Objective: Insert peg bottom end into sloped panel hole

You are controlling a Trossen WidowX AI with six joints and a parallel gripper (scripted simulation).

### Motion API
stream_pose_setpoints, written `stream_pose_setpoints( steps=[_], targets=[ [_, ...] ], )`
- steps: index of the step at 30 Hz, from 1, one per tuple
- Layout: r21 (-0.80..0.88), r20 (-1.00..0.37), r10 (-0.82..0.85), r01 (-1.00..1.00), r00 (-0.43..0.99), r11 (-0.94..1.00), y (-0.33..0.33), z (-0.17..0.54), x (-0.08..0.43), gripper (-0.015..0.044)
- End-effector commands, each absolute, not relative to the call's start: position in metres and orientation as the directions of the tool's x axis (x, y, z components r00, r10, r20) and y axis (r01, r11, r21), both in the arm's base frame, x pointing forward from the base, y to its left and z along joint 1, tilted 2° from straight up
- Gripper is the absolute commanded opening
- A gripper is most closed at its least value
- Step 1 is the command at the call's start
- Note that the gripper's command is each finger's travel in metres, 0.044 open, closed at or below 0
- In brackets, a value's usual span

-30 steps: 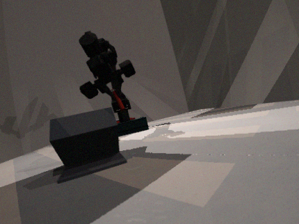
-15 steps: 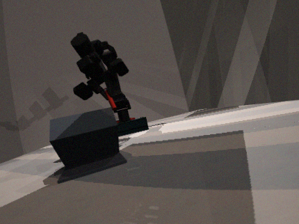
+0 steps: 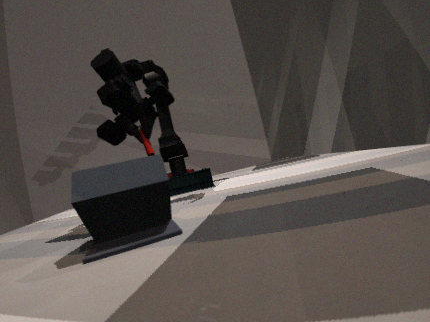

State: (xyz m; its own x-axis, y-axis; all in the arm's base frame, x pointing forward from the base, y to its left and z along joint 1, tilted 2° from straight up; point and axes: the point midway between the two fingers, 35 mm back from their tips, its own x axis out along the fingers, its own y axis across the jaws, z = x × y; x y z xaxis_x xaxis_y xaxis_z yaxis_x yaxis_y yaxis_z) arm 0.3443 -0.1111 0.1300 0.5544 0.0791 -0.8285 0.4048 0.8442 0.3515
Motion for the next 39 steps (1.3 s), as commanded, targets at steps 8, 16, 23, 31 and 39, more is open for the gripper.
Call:
stream_pose_setpoints(
  steps=[8, 16, 23, 31, 39],
  targets=[
    [0.388, -0.803, 0.058, 0.447, 0.593, 0.806, -0.129, 0.135, 0.342, 0.0000],
    [0.410, -0.785, 0.038, 0.473, 0.618, 0.780, -0.142, 0.139, 0.340, 0.0000],
    [0.424, -0.773, 0.025, 0.487, 0.634, 0.763, -0.150, 0.141, 0.340, 0.0000],
    [0.428, -0.769, 0.020, 0.492, 0.639, 0.758, -0.154, 0.134, 0.347, 0.0000],
    [0.434, -0.764, 0.014, 0.497, 0.645, 0.751, -0.157, 0.125, 0.356, 0.0000]
  ],
)
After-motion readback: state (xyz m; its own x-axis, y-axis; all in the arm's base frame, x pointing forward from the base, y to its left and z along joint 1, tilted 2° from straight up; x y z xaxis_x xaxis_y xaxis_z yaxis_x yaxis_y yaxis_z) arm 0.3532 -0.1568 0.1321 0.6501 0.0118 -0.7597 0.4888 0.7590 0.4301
